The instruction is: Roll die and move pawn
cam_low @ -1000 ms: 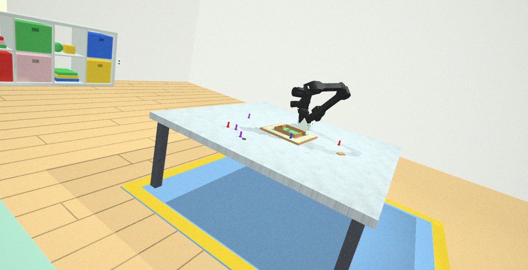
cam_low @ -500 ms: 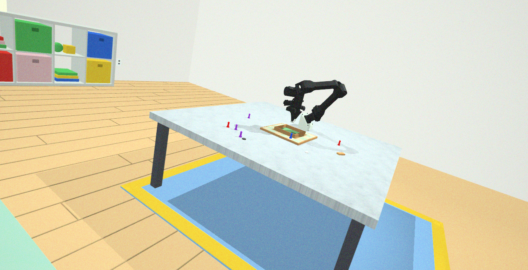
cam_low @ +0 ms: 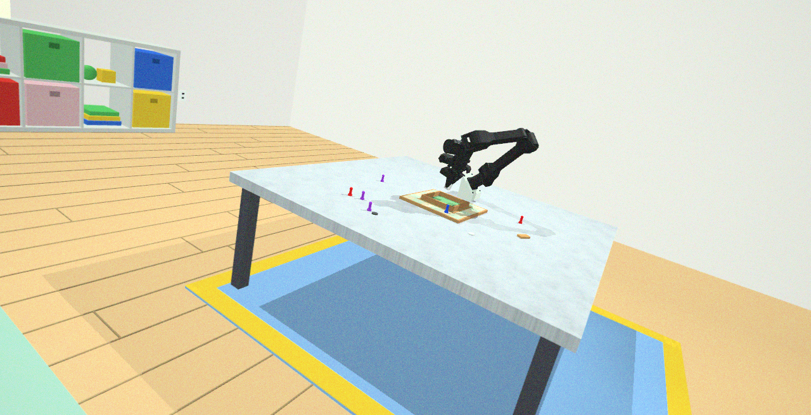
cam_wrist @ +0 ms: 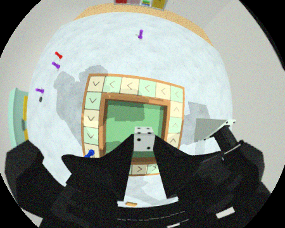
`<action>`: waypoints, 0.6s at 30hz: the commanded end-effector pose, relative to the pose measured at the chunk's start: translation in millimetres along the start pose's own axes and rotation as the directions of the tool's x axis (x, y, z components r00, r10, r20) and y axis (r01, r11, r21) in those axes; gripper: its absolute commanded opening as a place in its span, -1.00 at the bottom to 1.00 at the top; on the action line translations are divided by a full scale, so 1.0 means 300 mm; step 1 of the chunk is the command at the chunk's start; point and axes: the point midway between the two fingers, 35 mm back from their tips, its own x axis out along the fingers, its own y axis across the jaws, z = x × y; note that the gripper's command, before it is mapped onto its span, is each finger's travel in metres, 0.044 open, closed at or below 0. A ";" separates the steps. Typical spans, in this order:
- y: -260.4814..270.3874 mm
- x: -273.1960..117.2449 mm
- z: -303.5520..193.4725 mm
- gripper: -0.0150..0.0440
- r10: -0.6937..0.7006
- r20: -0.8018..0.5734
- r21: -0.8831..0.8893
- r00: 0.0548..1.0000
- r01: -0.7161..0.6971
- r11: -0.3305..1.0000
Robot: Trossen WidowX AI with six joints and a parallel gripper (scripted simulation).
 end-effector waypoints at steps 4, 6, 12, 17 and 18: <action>-0.015 0.018 0.002 -0.49 -0.027 0.228 0.018 0.973 0.023 1.000; -0.014 0.018 0.003 -0.49 -0.021 0.290 0.022 0.957 0.016 1.000; -0.012 0.018 0.003 -0.49 0.022 0.466 0.027 0.885 -0.039 0.999; -0.008 0.013 0.000 -0.49 0.063 0.554 0.021 0.830 -0.090 0.996; -0.008 0.013 0.000 -0.49 0.063 0.554 0.021 0.830 -0.090 0.996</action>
